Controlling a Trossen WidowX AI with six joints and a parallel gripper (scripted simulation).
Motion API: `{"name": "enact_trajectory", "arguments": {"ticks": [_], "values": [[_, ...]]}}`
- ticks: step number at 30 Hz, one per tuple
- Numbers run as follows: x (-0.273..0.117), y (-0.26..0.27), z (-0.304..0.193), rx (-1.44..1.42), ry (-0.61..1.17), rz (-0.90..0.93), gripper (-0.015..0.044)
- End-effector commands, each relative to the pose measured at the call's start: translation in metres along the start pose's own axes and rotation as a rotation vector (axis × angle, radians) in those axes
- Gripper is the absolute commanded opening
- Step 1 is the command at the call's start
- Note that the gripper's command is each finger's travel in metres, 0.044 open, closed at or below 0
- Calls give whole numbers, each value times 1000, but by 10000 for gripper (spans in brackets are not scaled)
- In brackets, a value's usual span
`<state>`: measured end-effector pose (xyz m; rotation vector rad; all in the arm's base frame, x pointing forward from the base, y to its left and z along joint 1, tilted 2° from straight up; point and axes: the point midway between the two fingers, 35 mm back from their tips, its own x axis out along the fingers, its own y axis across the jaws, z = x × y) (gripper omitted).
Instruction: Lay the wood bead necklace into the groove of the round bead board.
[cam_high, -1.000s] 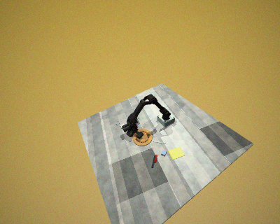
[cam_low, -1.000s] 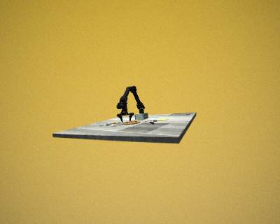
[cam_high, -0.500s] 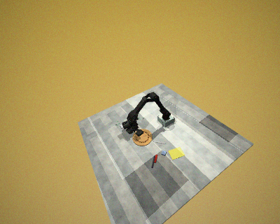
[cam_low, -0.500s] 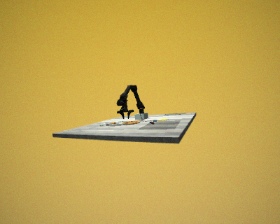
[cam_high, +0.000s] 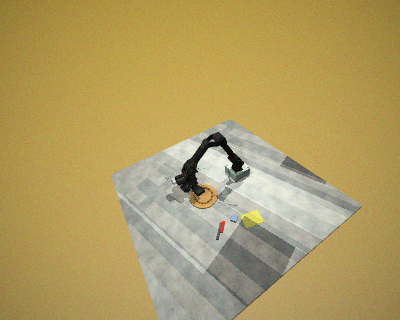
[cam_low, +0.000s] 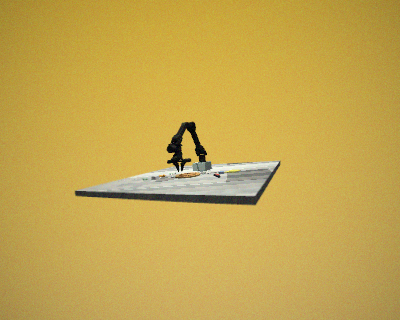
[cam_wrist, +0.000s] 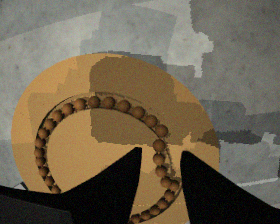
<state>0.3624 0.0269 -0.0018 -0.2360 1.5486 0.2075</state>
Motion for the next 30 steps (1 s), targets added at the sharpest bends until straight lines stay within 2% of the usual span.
{"name": "enact_trajectory", "arguments": {"ticks": [1, 20, 25, 30], "values": [[8, 0, -3, 2, 9, 1, 120], [28, 1, -6, 7, 18, 1, 120], [26, 1, -4, 2, 13, 3, 0], [26, 1, -4, 2, 13, 3, 0]]}}
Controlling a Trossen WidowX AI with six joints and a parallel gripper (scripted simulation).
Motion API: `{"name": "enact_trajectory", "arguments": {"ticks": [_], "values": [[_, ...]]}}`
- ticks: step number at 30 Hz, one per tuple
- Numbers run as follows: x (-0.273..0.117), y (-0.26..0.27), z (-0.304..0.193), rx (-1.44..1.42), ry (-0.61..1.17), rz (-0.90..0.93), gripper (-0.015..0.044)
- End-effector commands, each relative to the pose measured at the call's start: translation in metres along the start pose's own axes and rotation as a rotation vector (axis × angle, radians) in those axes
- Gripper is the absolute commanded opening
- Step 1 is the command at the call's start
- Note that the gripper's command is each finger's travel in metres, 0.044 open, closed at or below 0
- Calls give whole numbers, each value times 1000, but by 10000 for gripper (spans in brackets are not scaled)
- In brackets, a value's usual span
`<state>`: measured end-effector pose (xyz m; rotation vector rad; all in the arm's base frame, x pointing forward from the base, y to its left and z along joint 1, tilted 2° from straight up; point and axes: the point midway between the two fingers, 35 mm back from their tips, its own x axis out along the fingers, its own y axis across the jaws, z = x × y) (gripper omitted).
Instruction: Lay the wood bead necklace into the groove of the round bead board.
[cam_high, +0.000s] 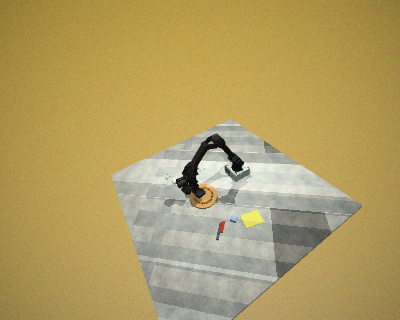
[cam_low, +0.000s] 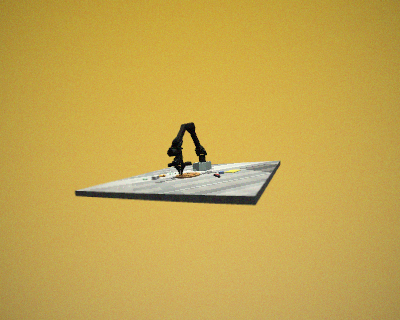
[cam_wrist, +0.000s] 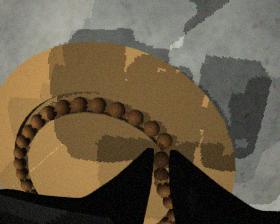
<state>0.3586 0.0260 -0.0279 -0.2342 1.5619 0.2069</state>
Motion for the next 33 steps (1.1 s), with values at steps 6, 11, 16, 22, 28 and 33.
{"name": "enact_trajectory", "arguments": {"ticks": [6, 11, 16, 22, 28, 33], "values": [[0, 0, 0, 0, 0, 0, 0], [0, 0, 0, 0, 0, 0, 0], [0, 0, 0, 0, 0, 0, 0], [0, 0, 0, 0, 0, 0, 0], [0, 0, 0, 0, 0, 0, 0], [0, 0, 0, 0, 0, 0, 0]]}}
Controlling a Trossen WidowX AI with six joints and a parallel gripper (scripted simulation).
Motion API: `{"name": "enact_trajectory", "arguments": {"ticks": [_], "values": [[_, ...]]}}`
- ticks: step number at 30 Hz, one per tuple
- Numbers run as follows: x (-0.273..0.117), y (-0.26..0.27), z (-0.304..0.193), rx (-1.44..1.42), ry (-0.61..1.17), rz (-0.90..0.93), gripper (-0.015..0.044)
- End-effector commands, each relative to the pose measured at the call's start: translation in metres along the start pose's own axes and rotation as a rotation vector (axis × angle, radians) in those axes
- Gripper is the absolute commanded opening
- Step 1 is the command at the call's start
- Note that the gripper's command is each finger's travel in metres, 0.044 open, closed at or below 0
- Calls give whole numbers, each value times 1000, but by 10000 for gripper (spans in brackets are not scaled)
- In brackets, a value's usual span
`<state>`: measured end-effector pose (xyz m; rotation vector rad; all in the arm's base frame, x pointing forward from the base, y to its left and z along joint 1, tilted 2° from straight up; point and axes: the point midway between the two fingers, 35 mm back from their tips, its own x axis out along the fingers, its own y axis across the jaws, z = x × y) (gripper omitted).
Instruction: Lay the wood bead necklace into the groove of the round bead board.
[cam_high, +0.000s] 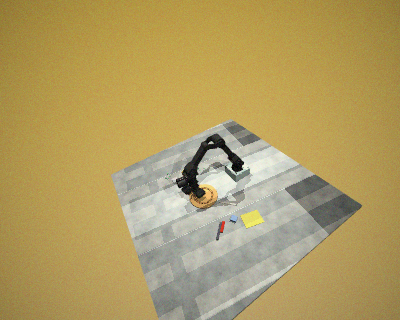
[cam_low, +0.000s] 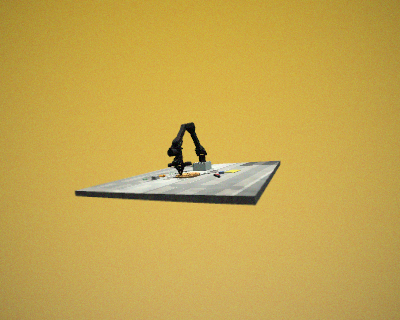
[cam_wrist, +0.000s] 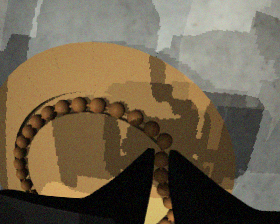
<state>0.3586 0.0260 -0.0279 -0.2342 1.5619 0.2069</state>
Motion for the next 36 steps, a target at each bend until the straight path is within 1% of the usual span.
{"name": "enact_trajectory", "arguments": {"ticks": [1, 22, 30, 36], "values": [[0, 0, 0, 0, 0, 0, 0], [-6, -10, 0, 5, 5, -3, 0], [2, -10, 0, 5, 5, -3, 0], [-2, -9, 1, 10, 2, -1, 157]]}}
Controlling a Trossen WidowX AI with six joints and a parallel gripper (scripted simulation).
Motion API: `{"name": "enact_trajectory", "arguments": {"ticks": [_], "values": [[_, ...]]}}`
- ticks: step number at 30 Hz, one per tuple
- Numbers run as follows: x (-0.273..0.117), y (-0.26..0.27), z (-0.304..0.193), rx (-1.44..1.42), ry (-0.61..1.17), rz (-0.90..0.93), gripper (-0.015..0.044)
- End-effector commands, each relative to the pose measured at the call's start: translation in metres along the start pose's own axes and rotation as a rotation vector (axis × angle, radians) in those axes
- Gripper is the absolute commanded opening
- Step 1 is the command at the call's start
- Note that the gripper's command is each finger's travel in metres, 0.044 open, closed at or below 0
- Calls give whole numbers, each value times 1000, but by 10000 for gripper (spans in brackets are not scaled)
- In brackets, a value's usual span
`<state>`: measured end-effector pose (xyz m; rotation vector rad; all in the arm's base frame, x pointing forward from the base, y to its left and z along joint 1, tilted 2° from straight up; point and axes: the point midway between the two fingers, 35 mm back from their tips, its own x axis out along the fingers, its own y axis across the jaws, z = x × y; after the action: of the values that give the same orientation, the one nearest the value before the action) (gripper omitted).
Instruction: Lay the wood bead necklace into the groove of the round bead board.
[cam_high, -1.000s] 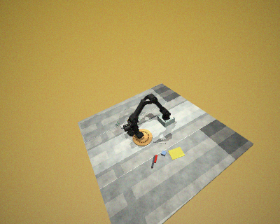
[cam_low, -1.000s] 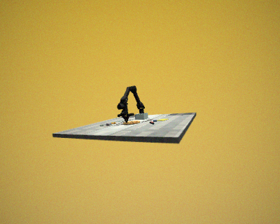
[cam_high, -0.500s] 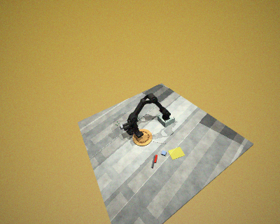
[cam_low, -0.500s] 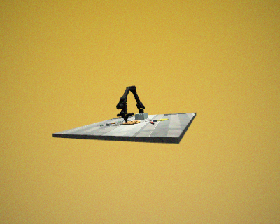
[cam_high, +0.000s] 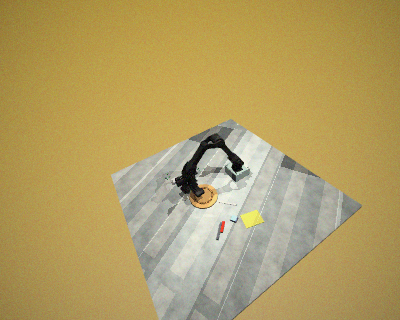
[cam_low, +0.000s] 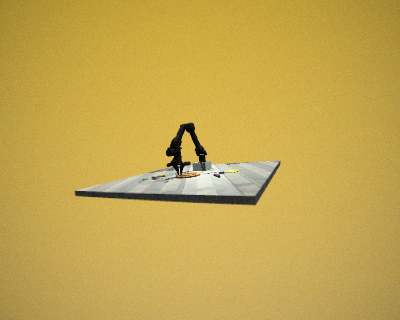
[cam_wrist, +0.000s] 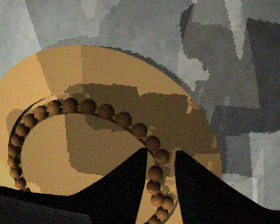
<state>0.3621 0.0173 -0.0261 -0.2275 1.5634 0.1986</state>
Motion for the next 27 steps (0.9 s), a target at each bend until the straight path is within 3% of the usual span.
{"name": "enact_trajectory", "arguments": {"ticks": [1, 11, 27], "values": [[0, 0, 0, 0, 1, 0, 184], [-2, 0, -1, -1, 4, 1, 440], [-4, 0, -1, -4, 4, -2, 440]]}}
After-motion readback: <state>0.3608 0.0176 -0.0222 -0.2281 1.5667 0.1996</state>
